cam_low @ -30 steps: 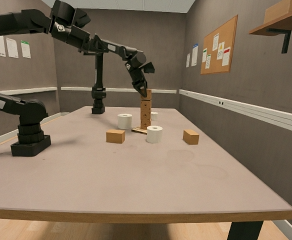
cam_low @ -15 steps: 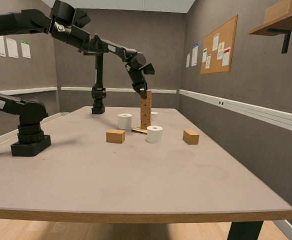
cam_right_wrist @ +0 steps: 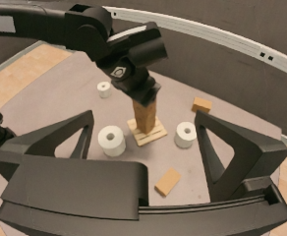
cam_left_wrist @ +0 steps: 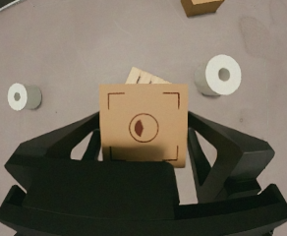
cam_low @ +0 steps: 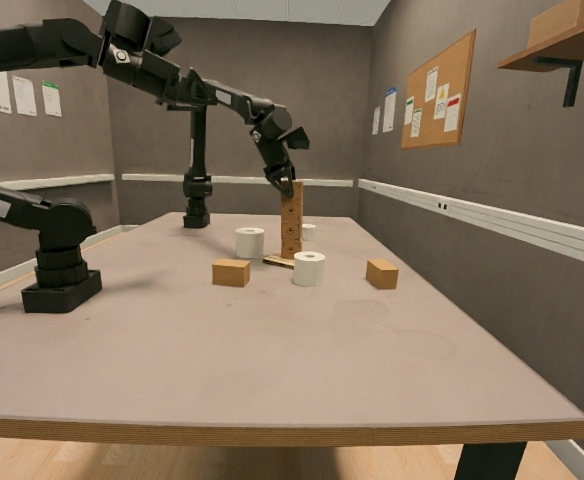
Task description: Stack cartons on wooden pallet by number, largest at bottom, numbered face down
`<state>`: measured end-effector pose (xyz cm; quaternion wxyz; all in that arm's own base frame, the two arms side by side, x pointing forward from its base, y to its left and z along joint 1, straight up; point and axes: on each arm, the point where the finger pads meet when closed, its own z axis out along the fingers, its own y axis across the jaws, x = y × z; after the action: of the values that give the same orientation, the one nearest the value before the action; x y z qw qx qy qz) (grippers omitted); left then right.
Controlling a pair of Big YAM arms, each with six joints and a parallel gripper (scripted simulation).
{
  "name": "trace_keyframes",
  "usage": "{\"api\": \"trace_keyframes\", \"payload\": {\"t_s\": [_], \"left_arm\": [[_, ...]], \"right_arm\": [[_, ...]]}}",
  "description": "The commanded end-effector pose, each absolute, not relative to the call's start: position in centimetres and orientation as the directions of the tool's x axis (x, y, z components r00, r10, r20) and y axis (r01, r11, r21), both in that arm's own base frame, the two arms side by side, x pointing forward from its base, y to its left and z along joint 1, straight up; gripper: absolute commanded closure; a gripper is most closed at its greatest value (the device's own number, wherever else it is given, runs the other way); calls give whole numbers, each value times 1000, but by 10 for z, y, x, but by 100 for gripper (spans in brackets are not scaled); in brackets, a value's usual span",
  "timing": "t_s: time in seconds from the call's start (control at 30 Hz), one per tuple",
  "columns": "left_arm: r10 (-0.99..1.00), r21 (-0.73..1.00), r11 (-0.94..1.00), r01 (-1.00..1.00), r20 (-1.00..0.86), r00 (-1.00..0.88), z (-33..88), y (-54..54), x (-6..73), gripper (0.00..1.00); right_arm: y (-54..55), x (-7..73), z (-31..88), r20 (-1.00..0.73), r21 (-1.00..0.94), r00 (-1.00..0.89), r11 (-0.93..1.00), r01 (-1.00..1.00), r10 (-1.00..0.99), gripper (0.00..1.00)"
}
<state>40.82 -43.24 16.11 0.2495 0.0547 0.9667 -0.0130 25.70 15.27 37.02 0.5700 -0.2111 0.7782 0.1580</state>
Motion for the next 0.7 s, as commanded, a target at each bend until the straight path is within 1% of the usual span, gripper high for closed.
{"api": "trace_keyframes", "payload": {"t_s": [0.0,0.67], "left_arm": [[78,-47,992,121,-528,-846,199,-440,416,21],[57,-78,990,118,-542,-838,231,-441,402,21]], "right_arm": [[153,258,389,-962,0,-234,859,-512,-139,0],[153,258,389,-962,0,-234,859,-512,-139,0]]}}
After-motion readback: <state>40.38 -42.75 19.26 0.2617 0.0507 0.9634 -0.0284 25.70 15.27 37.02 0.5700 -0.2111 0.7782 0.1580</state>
